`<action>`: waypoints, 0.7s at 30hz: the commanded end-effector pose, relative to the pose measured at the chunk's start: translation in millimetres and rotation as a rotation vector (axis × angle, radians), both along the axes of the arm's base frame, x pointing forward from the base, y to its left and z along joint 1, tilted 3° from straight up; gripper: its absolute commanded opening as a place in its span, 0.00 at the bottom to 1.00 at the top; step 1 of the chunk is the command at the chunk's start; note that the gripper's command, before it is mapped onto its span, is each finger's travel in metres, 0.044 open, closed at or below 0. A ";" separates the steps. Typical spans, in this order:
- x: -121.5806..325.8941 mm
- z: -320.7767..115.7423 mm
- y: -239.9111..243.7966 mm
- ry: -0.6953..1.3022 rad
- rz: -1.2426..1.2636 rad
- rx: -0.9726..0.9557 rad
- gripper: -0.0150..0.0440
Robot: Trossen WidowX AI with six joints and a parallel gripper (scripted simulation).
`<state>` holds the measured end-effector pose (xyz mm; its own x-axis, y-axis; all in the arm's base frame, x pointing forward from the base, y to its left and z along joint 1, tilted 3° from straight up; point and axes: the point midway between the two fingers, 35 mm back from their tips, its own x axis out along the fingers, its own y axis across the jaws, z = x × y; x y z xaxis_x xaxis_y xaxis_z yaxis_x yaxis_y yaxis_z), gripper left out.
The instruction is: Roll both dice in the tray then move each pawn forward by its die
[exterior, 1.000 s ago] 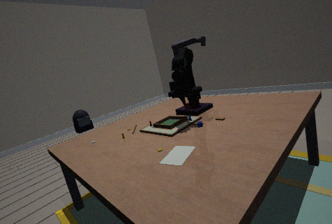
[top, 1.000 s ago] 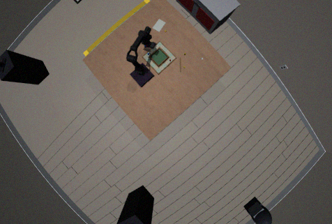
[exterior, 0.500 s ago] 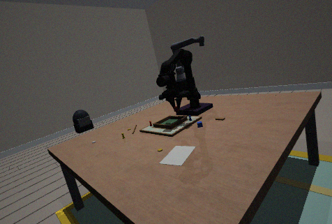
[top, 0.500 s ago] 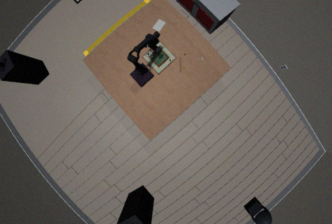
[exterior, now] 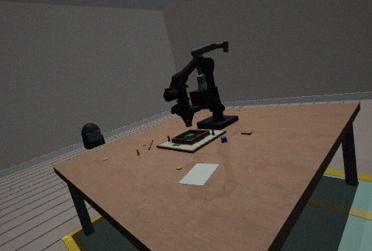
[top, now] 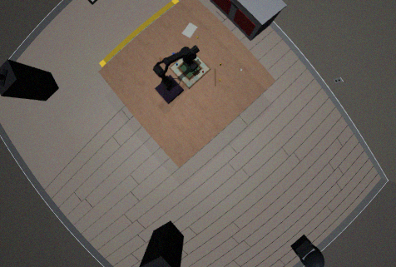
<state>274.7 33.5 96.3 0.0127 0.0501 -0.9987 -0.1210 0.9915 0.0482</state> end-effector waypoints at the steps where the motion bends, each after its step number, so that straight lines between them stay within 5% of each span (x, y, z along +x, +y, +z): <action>1: -1.1 -3.8 -9.1 0.006 -0.017 -0.005 0.25; 21: 6.5 -10.0 -6.8 -0.617 -0.047 0.063 0.25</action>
<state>282.5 26.2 87.1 0.5333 0.0841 -0.8418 -0.1022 0.9942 0.0346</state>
